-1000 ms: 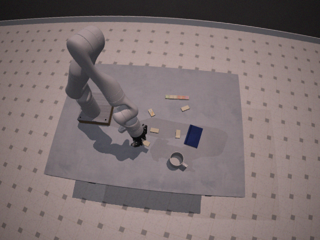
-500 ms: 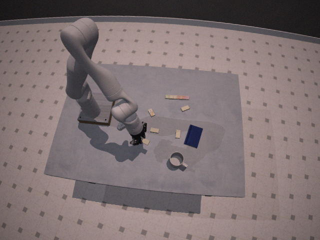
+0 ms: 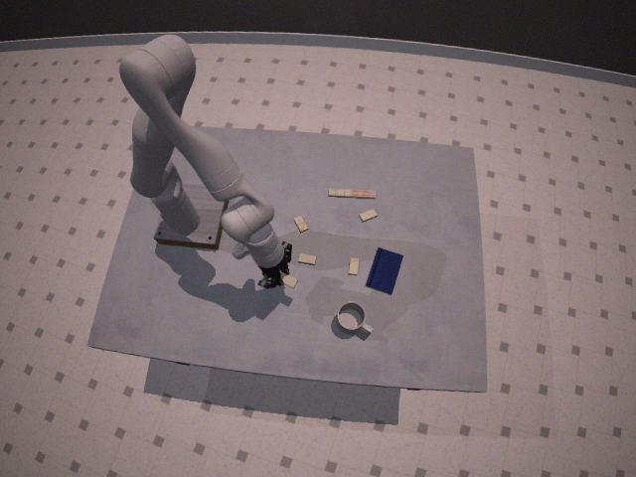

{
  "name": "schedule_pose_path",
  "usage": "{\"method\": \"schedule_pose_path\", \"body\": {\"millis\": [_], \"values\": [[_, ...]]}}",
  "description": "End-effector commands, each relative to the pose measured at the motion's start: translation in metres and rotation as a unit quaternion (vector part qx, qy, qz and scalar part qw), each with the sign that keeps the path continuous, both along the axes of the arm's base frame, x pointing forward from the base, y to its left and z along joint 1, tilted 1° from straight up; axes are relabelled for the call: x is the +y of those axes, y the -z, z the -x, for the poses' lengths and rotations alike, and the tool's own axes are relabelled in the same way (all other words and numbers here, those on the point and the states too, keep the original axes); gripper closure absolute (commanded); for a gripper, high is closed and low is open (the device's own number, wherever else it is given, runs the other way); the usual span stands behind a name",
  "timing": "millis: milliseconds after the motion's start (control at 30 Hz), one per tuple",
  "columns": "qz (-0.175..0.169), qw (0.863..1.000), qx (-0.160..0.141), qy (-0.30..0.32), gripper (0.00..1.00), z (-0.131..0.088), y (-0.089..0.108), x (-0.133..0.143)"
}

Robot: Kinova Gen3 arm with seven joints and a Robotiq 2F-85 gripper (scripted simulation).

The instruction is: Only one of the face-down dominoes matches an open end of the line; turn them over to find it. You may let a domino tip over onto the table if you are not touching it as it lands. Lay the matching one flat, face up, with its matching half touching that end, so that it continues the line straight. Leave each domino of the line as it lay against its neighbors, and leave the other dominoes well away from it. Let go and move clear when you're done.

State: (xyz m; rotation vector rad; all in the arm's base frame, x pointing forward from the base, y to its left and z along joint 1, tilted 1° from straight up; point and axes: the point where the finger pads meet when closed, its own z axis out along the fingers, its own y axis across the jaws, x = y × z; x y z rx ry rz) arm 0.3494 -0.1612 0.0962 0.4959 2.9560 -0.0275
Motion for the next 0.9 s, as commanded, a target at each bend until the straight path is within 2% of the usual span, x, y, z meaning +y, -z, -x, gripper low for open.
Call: {"method": "schedule_pose_path", "body": {"millis": [0,200,400,533,667,733,867], "values": [[-0.002,1.000,-0.001,0.002,0.71,-0.0003,-0.0004,-0.0001],[-0.012,1.000,-0.001,0.012,0.71,0.0000,-0.0002,-0.0002],[-0.044,0.998,-0.005,0.044,0.71,-0.0001,-0.0003,-0.0003],[-0.082,0.993,-0.009,0.083,0.71,0.0002,-0.0001,-0.0005],[-0.134,0.982,-0.015,0.135,0.71,0.0003,-0.0001,-0.0008],[-0.134,0.982,-0.015,0.135,0.71,0.0003,-0.0001,-0.0008],[-0.200,0.959,-0.023,0.201,0.71,0.0000,-0.0003,-0.0012]]}}
